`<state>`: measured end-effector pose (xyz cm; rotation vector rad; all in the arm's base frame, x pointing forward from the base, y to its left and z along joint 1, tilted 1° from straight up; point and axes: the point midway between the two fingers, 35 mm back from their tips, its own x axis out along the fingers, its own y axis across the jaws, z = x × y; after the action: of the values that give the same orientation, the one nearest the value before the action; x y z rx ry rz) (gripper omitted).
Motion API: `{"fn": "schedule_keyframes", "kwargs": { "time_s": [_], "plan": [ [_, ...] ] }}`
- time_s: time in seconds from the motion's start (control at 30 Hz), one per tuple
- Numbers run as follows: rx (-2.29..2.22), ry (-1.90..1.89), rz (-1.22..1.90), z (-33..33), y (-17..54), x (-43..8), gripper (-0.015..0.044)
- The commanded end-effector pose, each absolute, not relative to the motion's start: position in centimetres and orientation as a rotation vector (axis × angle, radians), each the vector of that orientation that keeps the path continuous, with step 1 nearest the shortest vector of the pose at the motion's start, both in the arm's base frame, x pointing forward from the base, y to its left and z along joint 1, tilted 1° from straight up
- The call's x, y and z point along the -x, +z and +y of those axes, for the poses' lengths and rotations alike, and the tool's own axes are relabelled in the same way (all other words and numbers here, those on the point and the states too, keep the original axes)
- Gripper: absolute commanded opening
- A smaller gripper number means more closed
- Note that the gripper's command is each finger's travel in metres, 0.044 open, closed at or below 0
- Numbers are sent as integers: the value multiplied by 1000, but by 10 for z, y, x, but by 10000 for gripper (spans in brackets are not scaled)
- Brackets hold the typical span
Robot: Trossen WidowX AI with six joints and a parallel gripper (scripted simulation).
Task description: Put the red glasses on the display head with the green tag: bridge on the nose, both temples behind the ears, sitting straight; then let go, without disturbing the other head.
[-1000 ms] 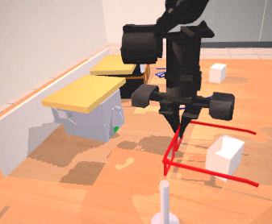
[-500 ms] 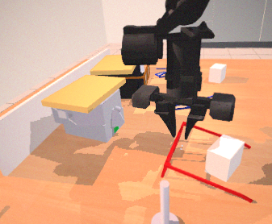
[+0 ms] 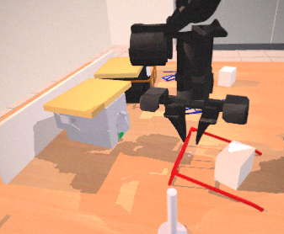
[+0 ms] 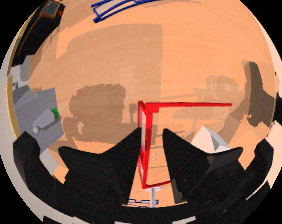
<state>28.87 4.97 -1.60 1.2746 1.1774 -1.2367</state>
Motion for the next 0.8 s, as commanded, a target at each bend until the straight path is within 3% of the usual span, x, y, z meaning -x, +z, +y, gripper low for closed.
{"fn": "schedule_keyframes", "kwargs": {
  "time_s": [0.0,0.33,0.63,0.77],
  "plan": [
    [-1276,-1242,1178,50,-14,-285,107],
    [-1274,-1244,1180,50,-9,-281,107],
    [-1274,-1244,1180,48,37,-292,107],
    [-1278,-1245,1176,49,30,-292,200]
  ]
}}
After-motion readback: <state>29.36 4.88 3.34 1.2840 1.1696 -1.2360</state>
